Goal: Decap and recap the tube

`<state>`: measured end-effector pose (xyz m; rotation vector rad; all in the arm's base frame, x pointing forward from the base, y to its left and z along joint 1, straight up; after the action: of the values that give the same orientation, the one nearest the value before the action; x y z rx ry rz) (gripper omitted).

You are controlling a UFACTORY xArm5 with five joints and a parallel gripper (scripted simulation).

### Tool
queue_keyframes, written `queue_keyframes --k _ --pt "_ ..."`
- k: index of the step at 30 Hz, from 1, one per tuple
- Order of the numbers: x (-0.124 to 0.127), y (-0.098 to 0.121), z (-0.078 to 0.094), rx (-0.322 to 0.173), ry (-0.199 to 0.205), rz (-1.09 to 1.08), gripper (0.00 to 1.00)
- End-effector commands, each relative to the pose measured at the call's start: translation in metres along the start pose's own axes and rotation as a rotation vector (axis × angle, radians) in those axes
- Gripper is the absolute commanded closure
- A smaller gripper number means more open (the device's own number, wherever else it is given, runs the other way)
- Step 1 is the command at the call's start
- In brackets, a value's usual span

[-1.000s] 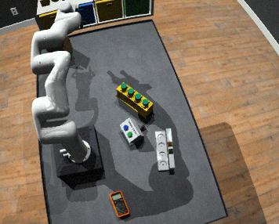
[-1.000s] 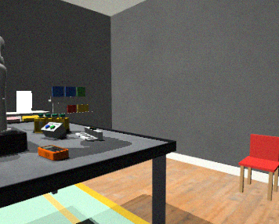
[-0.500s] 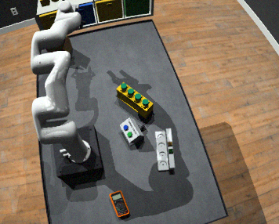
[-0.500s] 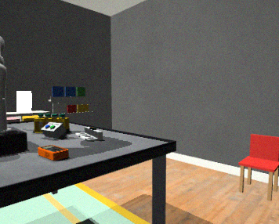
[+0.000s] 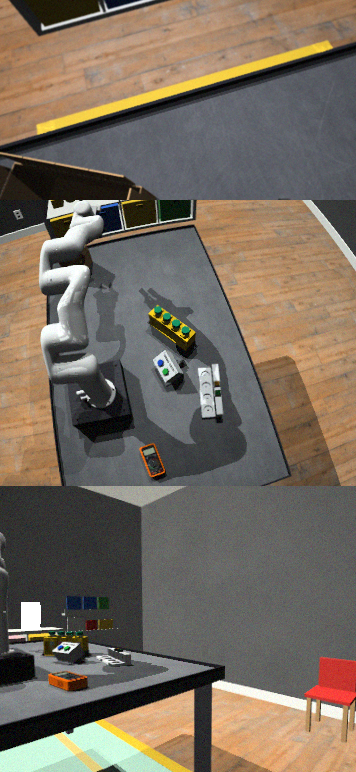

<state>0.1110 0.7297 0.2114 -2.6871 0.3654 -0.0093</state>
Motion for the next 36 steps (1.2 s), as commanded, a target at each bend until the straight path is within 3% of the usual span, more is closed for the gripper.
queue_keyframes --k 1,18,22,32,36 --pt "0.000 -0.002 -0.002 0.006 -0.001 0.000 0.54" --pt "0.000 -0.002 -0.002 0.006 -0.001 0.000 0.54" --pt "0.018 0.003 -0.008 -0.011 0.035 0.066 0.54" --pt "0.061 0.000 -0.021 -0.011 0.036 0.066 0.54" --pt "0.069 0.001 -0.023 -0.029 0.065 0.123 0.54"
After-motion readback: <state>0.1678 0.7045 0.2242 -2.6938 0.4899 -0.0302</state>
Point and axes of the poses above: the point where the finger pads meet when closed, its own z axis out along the fingers, its own x axis across the jaws, y = z × x, the point moved 4 cm from there along -z, back along the fingers, and after that the axes turned 3 degrees about -z, right-handed, at the moved point
